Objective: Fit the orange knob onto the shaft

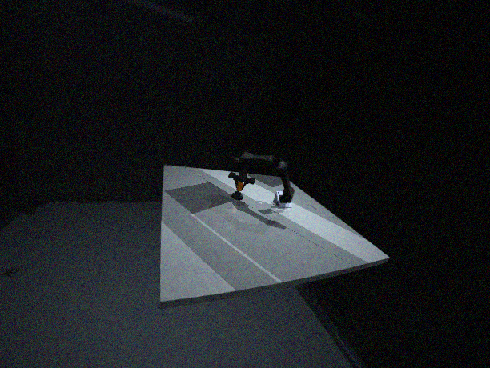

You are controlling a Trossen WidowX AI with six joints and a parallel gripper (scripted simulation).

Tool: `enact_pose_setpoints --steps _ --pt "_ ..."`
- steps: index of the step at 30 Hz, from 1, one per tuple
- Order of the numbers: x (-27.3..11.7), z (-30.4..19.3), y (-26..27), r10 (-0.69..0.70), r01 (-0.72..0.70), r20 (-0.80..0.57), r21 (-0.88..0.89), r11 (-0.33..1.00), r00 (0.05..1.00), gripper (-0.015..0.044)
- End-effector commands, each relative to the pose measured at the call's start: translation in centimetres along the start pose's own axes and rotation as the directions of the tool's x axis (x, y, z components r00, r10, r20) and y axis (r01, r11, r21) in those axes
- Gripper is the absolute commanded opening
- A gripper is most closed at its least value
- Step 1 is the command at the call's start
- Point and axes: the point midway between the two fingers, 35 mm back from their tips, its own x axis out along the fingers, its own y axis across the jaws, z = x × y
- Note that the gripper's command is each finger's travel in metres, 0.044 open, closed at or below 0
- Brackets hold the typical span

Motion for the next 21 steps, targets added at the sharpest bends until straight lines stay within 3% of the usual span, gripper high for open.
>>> enact_pose_setpoints --steps 1,6,21 --pt "-0.26 0.11 -0.01 -0.005 0.005 0.000 -0.051 0.999 1.000 0.0000" --pt "-0.11 0.01 -0.11 -0.005 0.005 0.000 -0.205 0.979 1.000 0.0000" --pt "0.25 0.04 -0.09 -0.005 0.005 0.000 -0.205 0.979 1.000 0.0000"
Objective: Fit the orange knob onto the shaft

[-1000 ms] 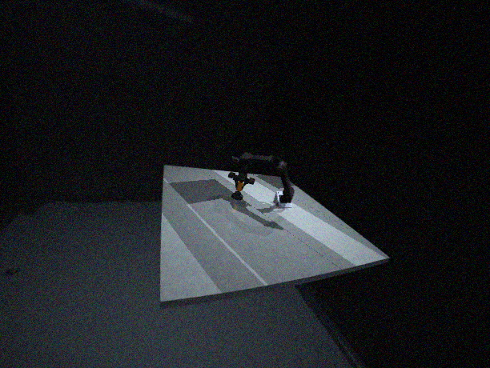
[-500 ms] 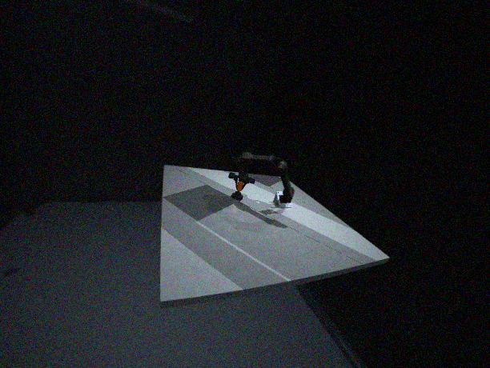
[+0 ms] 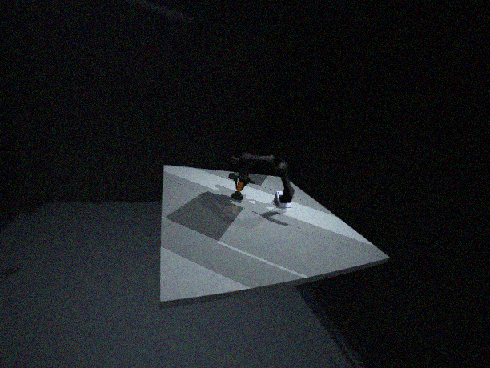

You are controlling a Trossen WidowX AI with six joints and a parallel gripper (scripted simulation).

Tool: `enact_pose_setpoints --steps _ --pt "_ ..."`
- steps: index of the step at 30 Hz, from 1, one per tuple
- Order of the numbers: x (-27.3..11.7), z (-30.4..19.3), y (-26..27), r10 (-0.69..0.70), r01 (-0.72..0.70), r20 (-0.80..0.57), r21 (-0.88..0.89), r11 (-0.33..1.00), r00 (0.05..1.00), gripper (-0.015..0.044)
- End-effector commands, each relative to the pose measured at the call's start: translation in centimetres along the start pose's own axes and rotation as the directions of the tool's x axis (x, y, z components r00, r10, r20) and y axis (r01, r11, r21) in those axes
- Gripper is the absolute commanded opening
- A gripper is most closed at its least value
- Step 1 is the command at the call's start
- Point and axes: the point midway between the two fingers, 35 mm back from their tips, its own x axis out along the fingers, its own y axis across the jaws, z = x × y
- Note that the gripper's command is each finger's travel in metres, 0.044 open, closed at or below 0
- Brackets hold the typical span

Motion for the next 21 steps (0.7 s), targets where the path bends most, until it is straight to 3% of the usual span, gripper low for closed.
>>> enact_pose_setpoints --steps 1,9,15,21 --pt "0.05 0.11 -0.05 -0.002 0.002 0.002 -0.006 1.000 1.000 0.0000" --pt "-0.45 0.21 -0.24 -0.002 0.002 0.002 -0.016 1.000 1.000 0.0000" --pt "-0.47 0.06 -0.29 -0.002 0.003 0.002 -0.204 0.979 1.000 0.0000" --pt "-0.39 -0.07 -0.15 -0.002 0.003 0.002 -0.214 0.977 1.000 0.0000"
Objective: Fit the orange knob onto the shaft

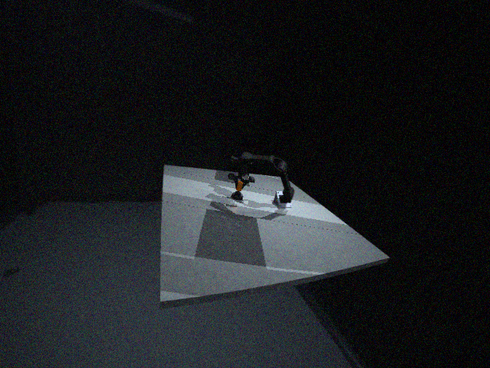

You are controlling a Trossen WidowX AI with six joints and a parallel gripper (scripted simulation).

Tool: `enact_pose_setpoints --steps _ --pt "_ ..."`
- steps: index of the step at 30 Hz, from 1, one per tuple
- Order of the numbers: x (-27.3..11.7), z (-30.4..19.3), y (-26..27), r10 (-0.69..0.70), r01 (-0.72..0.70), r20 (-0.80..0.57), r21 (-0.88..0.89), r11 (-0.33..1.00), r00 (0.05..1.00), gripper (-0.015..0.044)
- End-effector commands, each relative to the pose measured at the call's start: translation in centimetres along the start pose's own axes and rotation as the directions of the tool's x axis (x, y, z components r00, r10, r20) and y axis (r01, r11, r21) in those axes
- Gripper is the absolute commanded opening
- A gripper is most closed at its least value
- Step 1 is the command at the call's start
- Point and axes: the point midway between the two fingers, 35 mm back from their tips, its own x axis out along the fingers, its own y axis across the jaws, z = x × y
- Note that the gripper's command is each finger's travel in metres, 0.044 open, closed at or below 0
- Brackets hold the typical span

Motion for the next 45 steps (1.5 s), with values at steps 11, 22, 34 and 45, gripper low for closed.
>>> enact_pose_setpoints --steps 11,22,34,45 --pt "0.27 -0.07 0.09 -0.005 0.005 -0.001 -0.009 1.000 1.000 0.0000" --pt "-0.20 0.13 -0.04 -0.005 0.005 -0.001 -0.034 0.999 1.000 0.0000" --pt "0.05 0.02 0.04 -0.005 0.005 -0.001 -0.216 0.976 1.000 0.0000" --pt "0.25 0.06 0.03 -0.005 0.005 0.000 -0.217 0.976 1.000 0.0000"
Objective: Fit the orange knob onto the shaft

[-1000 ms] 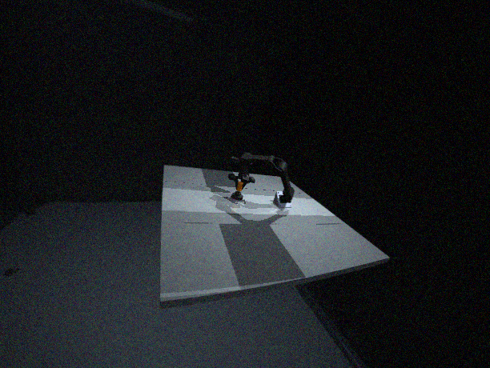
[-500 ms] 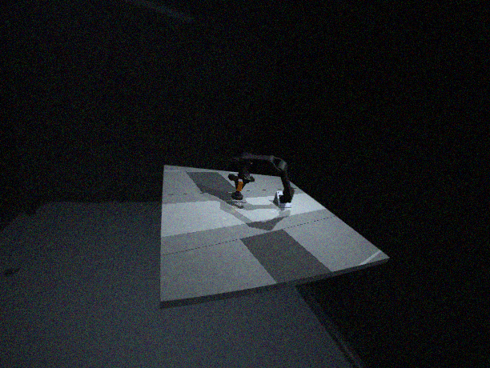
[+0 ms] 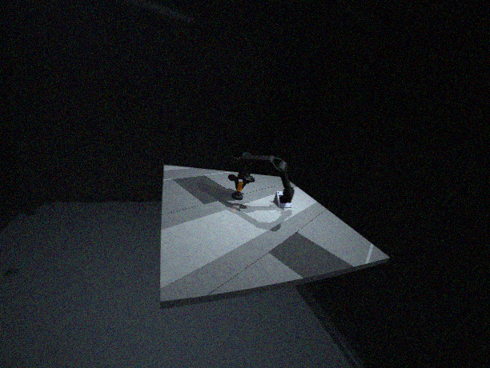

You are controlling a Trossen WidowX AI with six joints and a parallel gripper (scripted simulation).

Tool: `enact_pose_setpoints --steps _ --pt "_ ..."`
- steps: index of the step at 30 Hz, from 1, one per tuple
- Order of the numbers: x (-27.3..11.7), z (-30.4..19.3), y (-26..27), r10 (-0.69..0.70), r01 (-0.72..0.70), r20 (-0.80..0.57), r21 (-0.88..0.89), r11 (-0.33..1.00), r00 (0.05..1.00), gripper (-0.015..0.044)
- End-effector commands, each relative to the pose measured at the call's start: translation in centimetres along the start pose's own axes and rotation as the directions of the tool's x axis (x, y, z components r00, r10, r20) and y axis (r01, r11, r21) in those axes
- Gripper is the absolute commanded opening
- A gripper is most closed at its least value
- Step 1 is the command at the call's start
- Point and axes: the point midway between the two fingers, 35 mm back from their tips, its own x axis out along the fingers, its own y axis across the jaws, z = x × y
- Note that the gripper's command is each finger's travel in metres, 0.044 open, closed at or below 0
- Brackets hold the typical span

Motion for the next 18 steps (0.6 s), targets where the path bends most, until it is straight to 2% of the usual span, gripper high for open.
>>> enact_pose_setpoints --steps 1,9,15,18 --pt "0.00 0.05 -0.08 -0.004 0.004 0.001 -0.004 1.000 1.000 0.0000" --pt "-0.43 -0.01 -0.15 -0.004 0.004 0.001 -0.013 1.000 1.000 0.0000" --pt "-0.51 -0.21 -0.17 -0.004 0.004 0.001 -0.202 0.979 1.000 0.0000" --pt "-0.48 -0.23 -0.13 -0.004 0.004 0.001 -0.212 0.977 1.000 0.0000"
